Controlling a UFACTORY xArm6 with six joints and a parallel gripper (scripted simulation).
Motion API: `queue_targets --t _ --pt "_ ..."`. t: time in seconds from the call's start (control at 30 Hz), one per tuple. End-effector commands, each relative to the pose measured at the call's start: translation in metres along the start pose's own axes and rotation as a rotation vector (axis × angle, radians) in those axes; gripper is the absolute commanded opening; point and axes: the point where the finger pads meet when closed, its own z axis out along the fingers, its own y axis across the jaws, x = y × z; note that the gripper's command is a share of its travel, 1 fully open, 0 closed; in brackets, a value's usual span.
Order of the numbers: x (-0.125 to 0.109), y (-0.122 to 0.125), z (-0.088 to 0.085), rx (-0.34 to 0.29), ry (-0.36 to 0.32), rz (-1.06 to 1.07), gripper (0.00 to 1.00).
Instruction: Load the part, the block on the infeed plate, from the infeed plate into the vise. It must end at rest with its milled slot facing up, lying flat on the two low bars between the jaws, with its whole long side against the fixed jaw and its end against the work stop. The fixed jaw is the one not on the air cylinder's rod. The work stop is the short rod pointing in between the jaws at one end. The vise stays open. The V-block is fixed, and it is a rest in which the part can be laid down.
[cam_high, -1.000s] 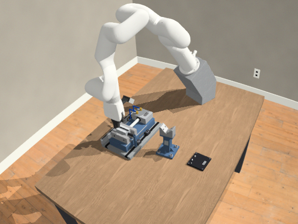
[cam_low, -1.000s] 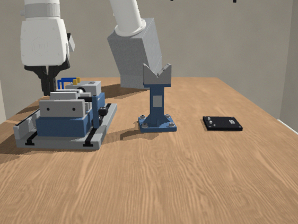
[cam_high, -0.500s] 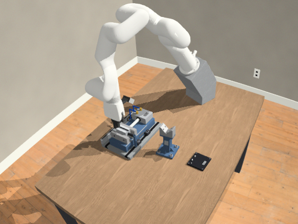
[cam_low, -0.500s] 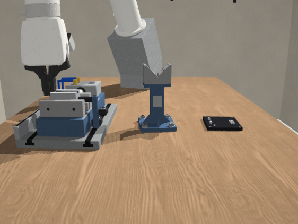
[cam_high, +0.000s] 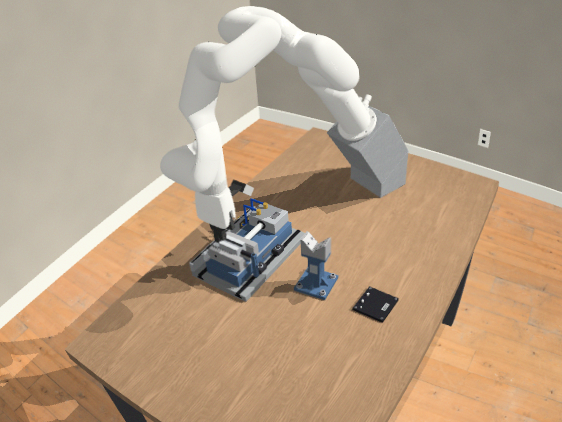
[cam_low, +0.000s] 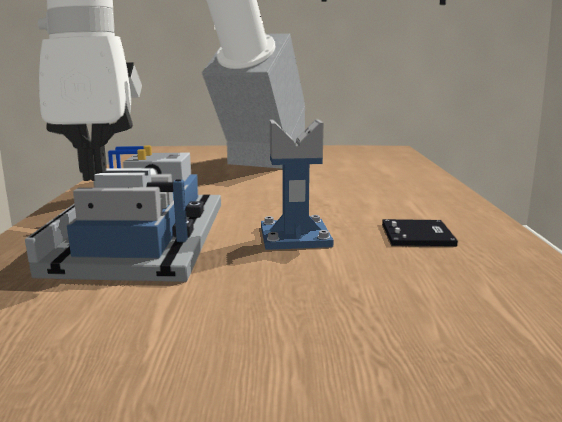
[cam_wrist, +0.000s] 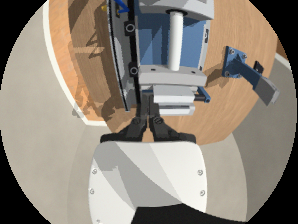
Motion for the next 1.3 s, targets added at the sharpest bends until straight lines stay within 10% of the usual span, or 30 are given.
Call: queue_targets --t 0.0,1.27 --pt "-0.0011 0.0027 -0.0007 -0.004 -0.002 0.000 0.00" --pt "-0.0011 -0.0035 -0.0007 -0.004 -0.002 0.000 0.00"
